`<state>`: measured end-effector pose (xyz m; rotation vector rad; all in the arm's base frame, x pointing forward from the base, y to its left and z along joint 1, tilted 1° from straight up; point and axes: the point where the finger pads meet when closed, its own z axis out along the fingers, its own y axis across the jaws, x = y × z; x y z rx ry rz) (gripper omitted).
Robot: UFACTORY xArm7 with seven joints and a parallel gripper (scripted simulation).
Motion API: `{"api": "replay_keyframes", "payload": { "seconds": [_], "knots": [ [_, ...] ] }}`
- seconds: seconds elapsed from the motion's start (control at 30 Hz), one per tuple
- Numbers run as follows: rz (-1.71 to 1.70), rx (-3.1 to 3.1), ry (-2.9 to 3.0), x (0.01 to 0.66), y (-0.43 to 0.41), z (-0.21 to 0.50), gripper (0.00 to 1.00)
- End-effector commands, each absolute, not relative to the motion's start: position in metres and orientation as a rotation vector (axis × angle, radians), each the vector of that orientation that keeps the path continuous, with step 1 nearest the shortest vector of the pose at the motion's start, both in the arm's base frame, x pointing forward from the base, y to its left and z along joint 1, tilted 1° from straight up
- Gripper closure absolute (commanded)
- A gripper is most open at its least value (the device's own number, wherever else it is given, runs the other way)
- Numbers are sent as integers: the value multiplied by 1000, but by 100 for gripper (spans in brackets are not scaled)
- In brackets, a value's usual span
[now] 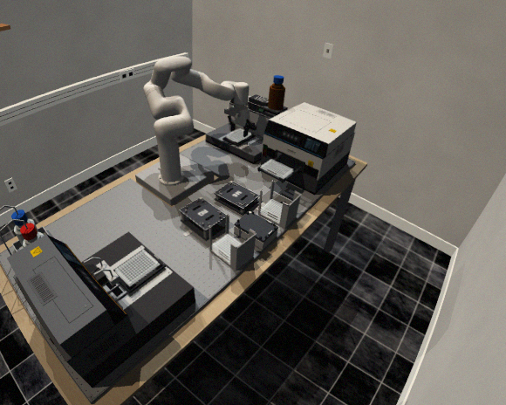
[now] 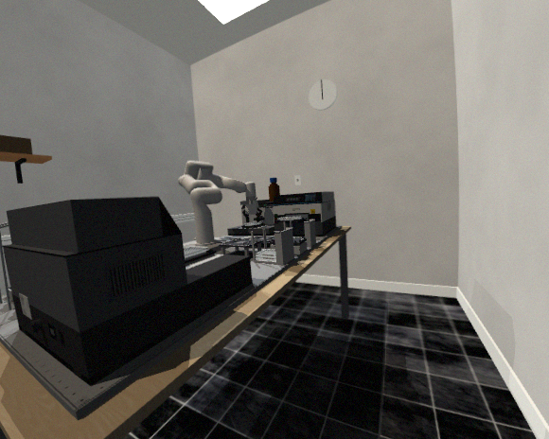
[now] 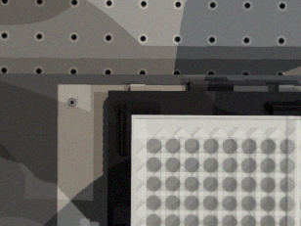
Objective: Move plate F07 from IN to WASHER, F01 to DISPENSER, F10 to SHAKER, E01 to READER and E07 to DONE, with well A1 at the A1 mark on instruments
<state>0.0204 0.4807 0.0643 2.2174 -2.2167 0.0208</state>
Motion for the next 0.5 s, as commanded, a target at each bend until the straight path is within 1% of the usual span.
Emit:
{"api": "replay_keyframes", "payload": {
  "seconds": [0.0, 0.47],
  "knots": [
    [17, 2219, -2219, 21, 482, 66, 0],
    [17, 2219, -2219, 21, 482, 62, 0]
  ]
}}
